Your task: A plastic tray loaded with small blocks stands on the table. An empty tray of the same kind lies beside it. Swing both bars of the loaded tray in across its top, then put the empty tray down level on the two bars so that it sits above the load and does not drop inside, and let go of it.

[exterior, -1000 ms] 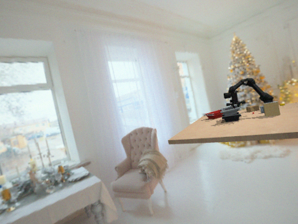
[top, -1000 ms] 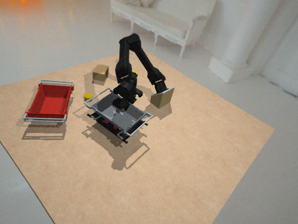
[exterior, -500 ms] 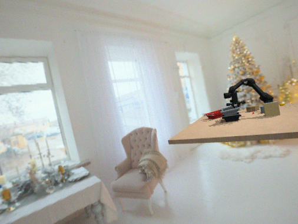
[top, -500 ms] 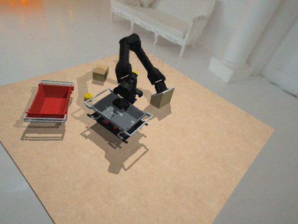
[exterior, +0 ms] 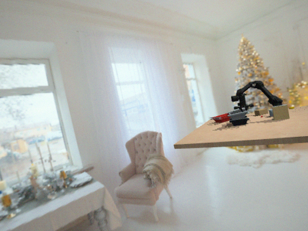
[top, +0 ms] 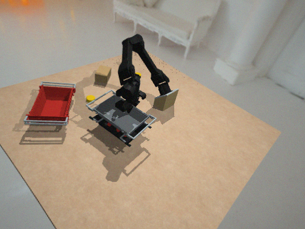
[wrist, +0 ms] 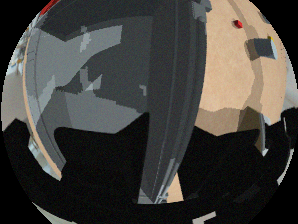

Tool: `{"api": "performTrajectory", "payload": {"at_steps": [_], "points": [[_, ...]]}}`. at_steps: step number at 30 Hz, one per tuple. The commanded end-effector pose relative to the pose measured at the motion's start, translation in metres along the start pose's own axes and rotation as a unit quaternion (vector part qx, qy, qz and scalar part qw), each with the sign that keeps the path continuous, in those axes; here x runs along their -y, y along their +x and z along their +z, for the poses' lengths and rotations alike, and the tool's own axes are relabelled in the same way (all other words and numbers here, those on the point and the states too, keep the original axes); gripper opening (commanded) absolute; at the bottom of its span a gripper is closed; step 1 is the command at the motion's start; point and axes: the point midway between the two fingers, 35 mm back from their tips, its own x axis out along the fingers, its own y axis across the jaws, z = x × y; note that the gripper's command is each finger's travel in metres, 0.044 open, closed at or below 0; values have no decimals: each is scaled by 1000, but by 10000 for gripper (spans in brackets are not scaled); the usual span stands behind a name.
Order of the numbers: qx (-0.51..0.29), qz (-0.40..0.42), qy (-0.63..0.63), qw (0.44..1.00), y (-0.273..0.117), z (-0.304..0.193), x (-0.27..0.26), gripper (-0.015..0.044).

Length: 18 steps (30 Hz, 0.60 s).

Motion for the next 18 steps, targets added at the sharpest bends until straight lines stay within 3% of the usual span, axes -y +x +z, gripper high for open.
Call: {"api": "performTrajectory", "payload": {"at_steps": [1, 14, 18], "points": [[1, -14, -3, 1000, 6, 2, 6, 0], [1, -14, -3, 1000, 6, 2, 6, 0], [1, -14, -3, 1000, 6, 2, 6, 59]]}}
